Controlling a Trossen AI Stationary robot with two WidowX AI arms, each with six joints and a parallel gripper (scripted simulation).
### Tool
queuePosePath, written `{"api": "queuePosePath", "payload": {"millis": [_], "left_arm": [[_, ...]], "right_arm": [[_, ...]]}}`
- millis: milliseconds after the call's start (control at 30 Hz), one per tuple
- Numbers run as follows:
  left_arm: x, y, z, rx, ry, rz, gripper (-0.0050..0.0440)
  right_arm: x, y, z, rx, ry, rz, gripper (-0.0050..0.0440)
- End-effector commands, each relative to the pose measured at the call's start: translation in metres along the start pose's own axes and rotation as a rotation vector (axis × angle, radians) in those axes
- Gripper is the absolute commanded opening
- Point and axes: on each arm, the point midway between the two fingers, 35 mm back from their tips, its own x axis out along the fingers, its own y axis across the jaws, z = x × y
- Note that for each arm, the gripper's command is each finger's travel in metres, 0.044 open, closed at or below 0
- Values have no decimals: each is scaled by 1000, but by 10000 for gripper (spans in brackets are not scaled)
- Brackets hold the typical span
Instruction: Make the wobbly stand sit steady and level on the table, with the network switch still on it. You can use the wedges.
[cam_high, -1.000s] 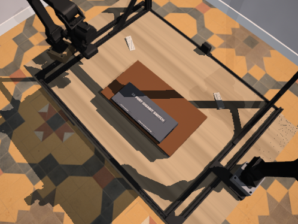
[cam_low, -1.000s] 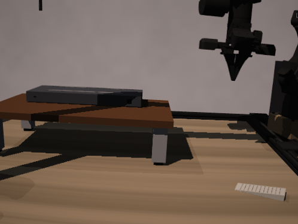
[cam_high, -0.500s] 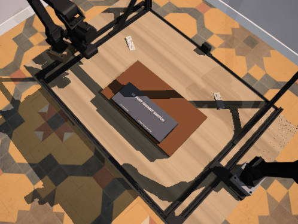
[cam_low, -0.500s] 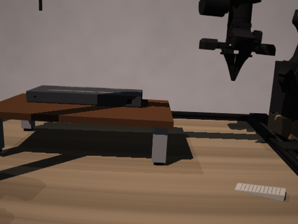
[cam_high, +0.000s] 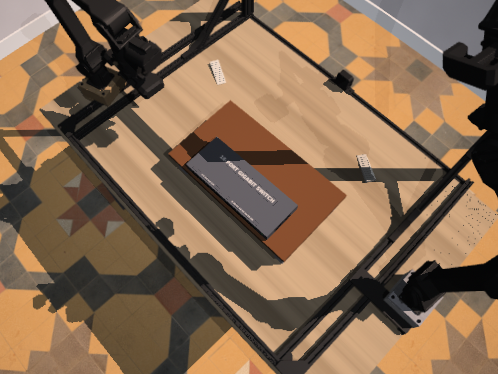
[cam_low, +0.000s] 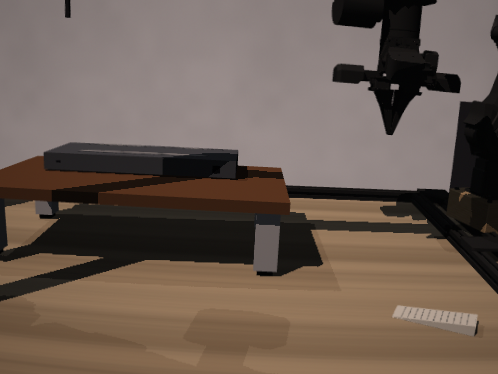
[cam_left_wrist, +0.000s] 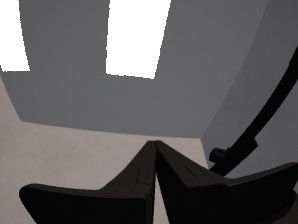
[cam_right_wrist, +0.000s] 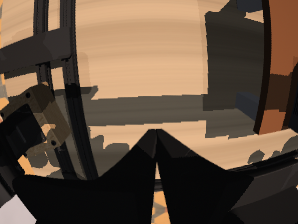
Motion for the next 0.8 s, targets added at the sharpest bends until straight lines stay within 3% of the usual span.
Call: {"api": "queuePosePath", "payload": {"millis": [0, 167, 300, 333, 533, 767], "left_arm": [[-2, 0, -15, -4, 59, 2, 0], [-13, 4, -104, -18, 329, 15, 0], [-31, 5, -158, -28, 544, 28, 0], [-34, 6, -171, -28, 544, 28, 0], [-32, 6, -166, -24, 534, 26, 0], [-90, 9, -266, -40, 900, 51, 0]], "right_arm": [[0, 0, 0, 0, 0, 0, 0], [0, 0, 0, 0, 0, 0, 0], [0, 0, 0, 0, 0, 0, 0], [0, 0, 0, 0, 0, 0, 0], [0, 0, 0, 0, 0, 0, 0], [0, 0, 0, 0, 0, 0, 0]]}}
